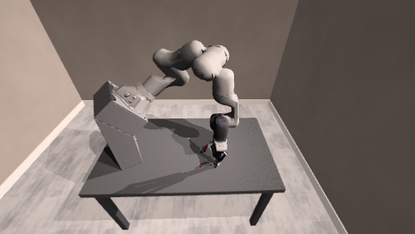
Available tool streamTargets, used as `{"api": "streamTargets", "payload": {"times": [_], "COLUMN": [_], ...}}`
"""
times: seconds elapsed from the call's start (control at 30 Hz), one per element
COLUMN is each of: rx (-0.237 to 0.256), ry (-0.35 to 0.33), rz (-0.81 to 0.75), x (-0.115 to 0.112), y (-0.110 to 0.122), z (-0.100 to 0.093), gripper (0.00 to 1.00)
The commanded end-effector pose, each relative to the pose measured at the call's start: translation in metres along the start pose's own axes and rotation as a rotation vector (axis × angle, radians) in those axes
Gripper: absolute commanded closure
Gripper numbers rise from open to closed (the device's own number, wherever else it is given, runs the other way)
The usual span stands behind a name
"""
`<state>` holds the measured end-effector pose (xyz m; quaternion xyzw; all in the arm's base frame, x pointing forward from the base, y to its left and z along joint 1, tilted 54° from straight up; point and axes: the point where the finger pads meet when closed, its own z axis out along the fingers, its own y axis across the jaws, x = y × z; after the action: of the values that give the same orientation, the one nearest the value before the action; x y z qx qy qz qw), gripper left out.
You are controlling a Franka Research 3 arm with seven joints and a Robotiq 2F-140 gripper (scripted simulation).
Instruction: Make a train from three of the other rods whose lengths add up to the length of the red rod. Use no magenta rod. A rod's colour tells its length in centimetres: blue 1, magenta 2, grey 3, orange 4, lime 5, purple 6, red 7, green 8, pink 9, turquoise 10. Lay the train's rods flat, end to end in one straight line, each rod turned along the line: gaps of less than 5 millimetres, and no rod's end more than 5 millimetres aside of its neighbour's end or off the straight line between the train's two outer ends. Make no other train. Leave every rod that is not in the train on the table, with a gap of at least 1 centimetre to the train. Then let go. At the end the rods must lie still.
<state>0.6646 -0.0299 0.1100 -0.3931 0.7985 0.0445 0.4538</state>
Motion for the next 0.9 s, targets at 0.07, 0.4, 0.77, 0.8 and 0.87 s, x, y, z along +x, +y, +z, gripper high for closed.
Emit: {"api": "streamTargets", "payload": {"times": [0.07, 0.4, 0.77, 0.8, 0.87], "rx": [0.002, 0.002, 0.002, 0.002, 0.002], "ry": [0.0, 0.0, 0.0, 0.0, 0.0], "rz": [-0.007, -0.007, -0.007, -0.007, -0.007], "x": [0.0, 0.0, 0.0, 0.0, 0.0], "y": [-0.001, -0.001, -0.001, -0.001, -0.001], "z": [-0.001, -0.045, -0.099, -0.099, -0.099], "gripper": [0.97, 0.97, 0.97, 0.97, 0.97]}}
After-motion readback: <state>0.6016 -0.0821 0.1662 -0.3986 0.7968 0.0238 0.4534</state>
